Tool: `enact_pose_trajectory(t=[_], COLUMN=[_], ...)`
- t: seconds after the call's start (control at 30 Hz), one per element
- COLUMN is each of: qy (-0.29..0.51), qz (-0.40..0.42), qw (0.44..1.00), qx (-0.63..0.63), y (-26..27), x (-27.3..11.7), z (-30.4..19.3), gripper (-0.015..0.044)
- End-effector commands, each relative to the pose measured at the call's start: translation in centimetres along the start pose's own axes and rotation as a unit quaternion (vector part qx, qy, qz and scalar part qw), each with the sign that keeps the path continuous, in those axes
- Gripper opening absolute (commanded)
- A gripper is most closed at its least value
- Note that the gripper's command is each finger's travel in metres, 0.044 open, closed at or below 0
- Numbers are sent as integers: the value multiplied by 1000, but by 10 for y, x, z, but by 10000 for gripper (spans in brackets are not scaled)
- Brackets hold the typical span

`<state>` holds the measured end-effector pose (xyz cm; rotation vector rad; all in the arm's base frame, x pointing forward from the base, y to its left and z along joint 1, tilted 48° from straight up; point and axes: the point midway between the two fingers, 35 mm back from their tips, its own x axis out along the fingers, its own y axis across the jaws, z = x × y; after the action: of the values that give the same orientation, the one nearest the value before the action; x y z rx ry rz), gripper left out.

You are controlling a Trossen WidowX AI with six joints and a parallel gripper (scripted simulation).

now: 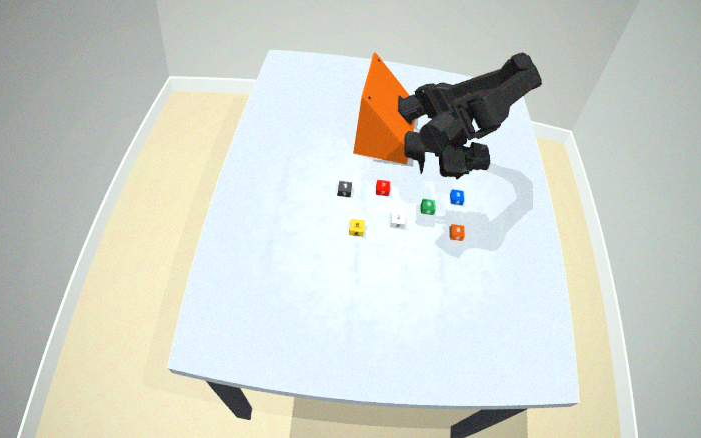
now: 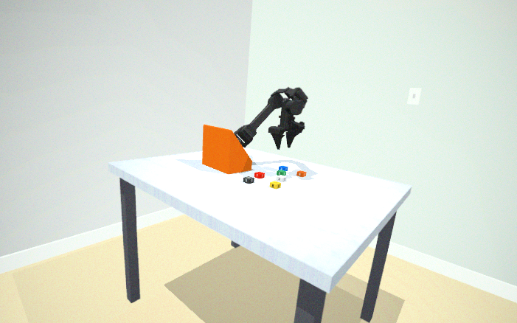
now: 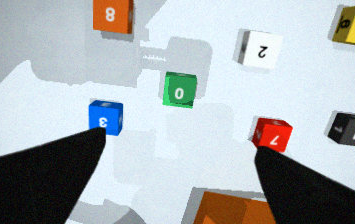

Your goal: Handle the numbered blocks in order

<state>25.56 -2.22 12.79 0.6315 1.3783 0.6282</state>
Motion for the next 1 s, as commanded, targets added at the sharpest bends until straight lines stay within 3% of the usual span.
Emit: enact_pose_trajectory(t=[0.0, 0.2, 0.97], qy=[-1, 0, 0], qz=[1, 3, 3], qw=[1000, 1000, 1000], qx=[2, 3, 3], y=[11, 77, 79], x=[-1, -1, -2], z=[-3, -36, -30], gripper=[400, 400, 400])
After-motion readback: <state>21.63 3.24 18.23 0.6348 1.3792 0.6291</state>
